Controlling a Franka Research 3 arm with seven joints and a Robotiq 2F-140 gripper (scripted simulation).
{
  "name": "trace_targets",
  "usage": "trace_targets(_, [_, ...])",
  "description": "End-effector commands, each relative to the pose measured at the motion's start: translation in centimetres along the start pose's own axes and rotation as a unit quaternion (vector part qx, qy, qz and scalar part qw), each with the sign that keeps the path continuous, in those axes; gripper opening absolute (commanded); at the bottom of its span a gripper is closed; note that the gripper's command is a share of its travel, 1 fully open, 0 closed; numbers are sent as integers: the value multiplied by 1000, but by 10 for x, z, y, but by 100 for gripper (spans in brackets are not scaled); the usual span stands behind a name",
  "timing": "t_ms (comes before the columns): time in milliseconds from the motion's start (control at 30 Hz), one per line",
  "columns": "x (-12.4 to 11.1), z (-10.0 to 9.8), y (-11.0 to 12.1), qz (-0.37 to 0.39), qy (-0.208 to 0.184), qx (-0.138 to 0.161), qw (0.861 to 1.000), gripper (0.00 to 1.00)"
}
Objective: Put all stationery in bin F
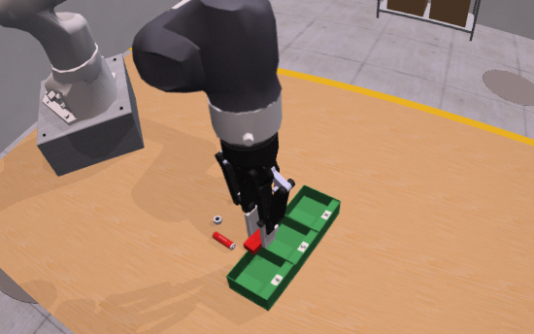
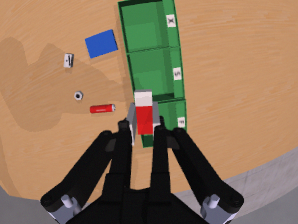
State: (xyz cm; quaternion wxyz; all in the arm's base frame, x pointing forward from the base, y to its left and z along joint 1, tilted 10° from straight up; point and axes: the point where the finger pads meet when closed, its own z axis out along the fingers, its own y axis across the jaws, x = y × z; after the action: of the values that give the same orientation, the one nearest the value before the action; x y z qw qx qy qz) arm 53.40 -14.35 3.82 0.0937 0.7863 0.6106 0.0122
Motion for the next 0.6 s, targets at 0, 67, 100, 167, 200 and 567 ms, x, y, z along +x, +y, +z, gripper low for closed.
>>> trace_targets(0, [-8,1,3,-46,7,8,999,11])
trace_targets(67, [-19,1,9,-46,7,8,999,11])
trace_targets(100, [-24,2,12,-46,7,8,999,11])
trace_targets(167, [-34,2,18,-46,7,8,999,11])
trace_targets(200, [-40,2,21,-46,7,8,999,11])
trace_targets(567, [-43,2,21,-46,7,8,999,11])
